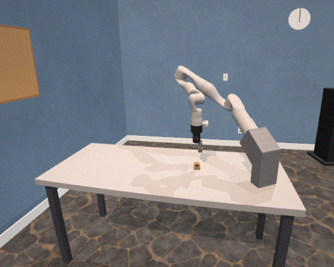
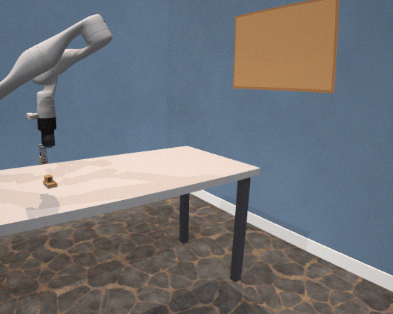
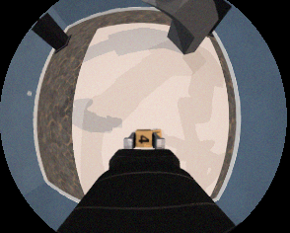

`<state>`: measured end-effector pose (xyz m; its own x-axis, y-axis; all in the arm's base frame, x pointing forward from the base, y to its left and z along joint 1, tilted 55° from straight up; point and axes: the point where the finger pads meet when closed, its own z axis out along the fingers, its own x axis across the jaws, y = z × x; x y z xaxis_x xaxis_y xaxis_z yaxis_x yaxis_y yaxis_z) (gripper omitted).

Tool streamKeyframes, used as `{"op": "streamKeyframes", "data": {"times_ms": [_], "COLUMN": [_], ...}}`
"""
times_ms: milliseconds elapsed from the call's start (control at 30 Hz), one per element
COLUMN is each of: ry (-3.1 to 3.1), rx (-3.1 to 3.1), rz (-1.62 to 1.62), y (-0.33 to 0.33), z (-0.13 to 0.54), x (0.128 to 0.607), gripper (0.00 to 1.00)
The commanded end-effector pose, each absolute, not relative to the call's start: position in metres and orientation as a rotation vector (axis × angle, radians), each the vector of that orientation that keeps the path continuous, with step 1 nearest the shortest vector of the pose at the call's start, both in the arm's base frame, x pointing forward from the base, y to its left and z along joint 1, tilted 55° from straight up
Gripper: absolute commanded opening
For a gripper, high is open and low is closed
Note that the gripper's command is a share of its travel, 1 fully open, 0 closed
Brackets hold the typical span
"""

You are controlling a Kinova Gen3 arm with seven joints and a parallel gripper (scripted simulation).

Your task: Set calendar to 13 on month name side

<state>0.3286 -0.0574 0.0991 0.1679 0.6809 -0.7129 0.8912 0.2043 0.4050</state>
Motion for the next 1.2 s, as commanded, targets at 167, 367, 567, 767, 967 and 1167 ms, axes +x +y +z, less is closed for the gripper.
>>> {"op": "streamKeyframes", "data": {"times_ms": [167,367,567,767,967,1167], "ry": [1.339,1.150,1.026,0.846,0.680,0.581], "rx": [1.725,1.853,1.925,2.015,2.083,2.119], "rz": [-0.123,-0.005,0.069,0.175,0.267,0.321], "y": [-0.055,-0.053,-0.053,-0.052,-0.051,-0.051], "z": [0.098,0.097,0.097,0.099,0.100,0.101], "x": [0.329,0.331,0.333,0.336,0.339,0.341], "gripper": [0.57,0.57,0.57,0.57,0.57,0.57]}}
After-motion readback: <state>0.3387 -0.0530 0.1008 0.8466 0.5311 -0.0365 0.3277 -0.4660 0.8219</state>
